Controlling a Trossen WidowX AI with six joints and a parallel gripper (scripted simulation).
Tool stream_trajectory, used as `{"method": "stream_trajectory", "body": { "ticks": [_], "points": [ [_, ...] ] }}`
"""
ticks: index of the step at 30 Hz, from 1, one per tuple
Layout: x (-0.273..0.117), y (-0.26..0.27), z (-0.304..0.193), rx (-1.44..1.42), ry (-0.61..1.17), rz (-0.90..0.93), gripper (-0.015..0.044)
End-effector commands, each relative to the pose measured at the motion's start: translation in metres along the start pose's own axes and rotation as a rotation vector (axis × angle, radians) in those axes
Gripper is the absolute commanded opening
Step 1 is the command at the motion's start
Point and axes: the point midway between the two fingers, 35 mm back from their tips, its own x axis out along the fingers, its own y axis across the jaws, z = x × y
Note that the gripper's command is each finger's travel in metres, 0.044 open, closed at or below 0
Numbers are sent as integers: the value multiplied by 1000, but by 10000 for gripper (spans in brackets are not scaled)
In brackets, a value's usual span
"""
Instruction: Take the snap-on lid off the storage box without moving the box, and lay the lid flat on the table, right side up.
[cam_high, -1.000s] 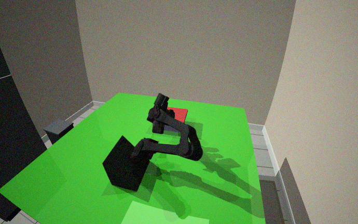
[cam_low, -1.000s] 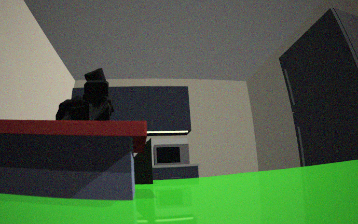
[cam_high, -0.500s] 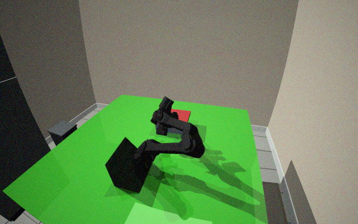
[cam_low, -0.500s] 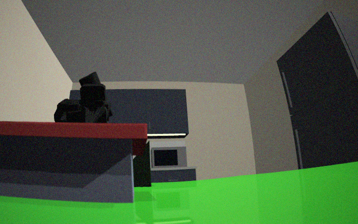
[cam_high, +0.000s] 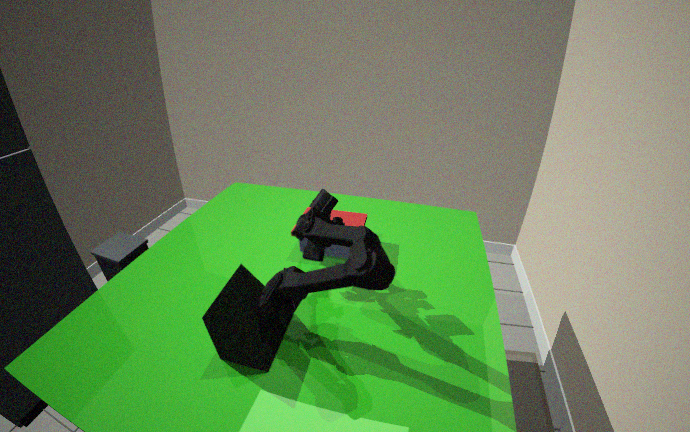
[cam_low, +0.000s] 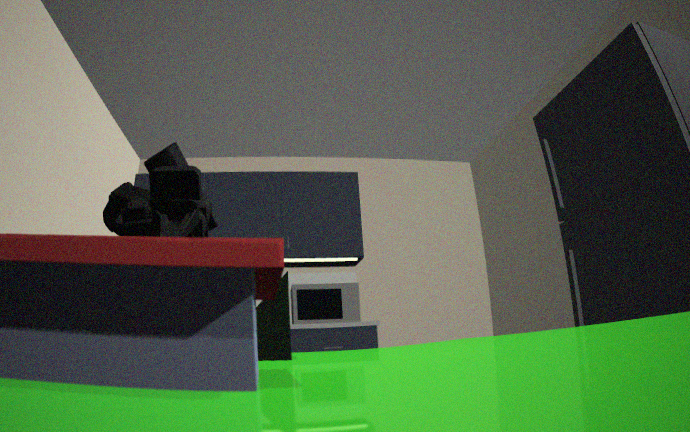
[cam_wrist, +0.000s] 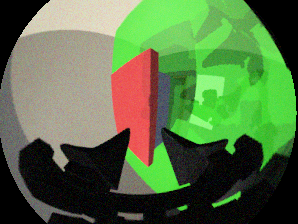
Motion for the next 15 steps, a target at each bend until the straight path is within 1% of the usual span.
{"method": "stream_trajectory", "body": {
  "ticks": [1, 15],
  "points": [
    [7, -1, -2, -9, 5, -1, 235],
    [27, -3, 1, -12, -3, 7, 235]
  ]
}}
